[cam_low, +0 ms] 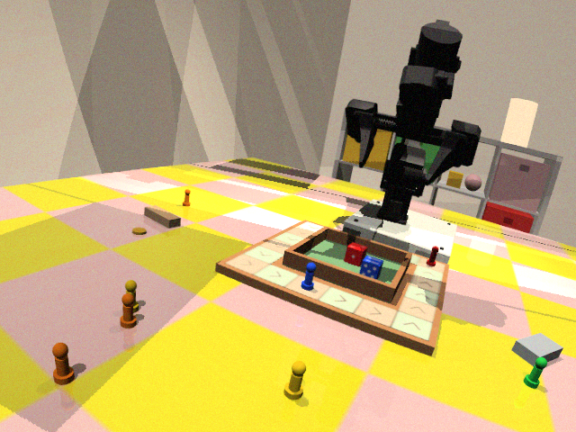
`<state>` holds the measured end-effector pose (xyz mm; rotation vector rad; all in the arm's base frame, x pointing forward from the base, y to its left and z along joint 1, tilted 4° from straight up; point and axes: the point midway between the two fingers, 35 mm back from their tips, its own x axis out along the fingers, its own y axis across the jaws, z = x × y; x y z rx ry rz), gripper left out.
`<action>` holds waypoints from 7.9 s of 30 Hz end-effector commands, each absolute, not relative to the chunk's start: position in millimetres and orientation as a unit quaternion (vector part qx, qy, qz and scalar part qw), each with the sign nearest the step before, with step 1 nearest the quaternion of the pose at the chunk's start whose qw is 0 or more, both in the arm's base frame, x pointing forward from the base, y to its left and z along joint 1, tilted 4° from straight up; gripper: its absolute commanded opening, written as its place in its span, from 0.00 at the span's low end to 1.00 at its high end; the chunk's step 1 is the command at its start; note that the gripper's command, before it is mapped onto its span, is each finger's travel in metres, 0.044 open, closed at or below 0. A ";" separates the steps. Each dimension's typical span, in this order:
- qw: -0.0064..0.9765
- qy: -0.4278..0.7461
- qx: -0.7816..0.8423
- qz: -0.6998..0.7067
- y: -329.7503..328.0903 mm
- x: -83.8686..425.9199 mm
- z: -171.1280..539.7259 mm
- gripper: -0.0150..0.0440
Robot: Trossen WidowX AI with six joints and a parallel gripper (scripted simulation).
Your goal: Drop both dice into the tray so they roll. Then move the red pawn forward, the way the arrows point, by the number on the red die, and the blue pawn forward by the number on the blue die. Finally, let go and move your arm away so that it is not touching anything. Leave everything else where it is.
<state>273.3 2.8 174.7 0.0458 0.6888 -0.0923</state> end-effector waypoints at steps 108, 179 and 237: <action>0.728 0.677 0.086 -0.066 93.1 163.5 133.1 0.25; 0.729 0.676 0.083 -0.069 3.8 159.9 31.5 0.25; 0.736 0.672 0.064 -0.054 -62.2 378.4 93.8 0.59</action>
